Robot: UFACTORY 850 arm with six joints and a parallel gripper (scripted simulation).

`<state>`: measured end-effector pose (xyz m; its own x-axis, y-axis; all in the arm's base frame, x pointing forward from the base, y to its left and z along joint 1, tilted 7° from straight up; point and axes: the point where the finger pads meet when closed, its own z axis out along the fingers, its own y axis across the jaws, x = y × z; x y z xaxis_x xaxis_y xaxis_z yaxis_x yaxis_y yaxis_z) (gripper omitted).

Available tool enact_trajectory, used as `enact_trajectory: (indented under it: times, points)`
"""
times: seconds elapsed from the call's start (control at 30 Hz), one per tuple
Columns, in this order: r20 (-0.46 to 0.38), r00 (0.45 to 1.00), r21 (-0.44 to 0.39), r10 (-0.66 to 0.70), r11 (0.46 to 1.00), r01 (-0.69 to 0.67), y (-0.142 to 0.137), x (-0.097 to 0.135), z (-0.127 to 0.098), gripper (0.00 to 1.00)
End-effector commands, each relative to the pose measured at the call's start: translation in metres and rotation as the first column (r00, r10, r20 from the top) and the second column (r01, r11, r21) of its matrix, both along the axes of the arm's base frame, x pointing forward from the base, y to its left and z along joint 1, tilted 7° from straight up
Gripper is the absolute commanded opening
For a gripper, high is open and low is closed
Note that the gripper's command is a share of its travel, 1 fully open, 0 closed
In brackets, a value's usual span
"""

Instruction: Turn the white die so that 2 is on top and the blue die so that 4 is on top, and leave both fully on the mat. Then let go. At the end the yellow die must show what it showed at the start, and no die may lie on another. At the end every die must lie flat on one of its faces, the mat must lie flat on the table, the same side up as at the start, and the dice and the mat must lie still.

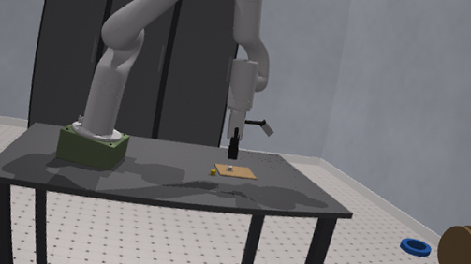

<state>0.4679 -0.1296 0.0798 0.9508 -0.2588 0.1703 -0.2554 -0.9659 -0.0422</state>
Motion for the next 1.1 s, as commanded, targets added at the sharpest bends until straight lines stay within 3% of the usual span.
enact_trajectory:
  times: [0.0,0.2,0.27,0.33,0.53,0.77,0.87,1.07]
  points:
    - [-0.03,0.999,-0.036,-0.01,0.999,0.008,0.0,0.001,0.0,0.11]
    - [0.154,0.988,-0.085,-0.006,0.996,0.019,0.001,-0.002,0.0,0.11]
    - [0.154,0.988,-0.085,-0.006,0.996,0.019,0.001,-0.002,0.0,0.11]
    - [0.238,0.971,-0.106,-0.001,0.994,0.028,0.001,-0.003,0.0,0.11]
    - [0.291,0.957,-0.12,0.003,0.992,0.034,0.002,-0.004,0.0,0.11]
    - [0.419,0.908,-0.152,0.016,0.987,0.052,0.002,-0.006,-0.001,0.11]
    - [0.427,0.904,-0.154,0.017,0.987,0.054,0.002,-0.006,-0.001,0.11]
    - [0.597,0.801,-0.194,0.046,0.977,0.088,0.004,-0.01,0.0,0.11]
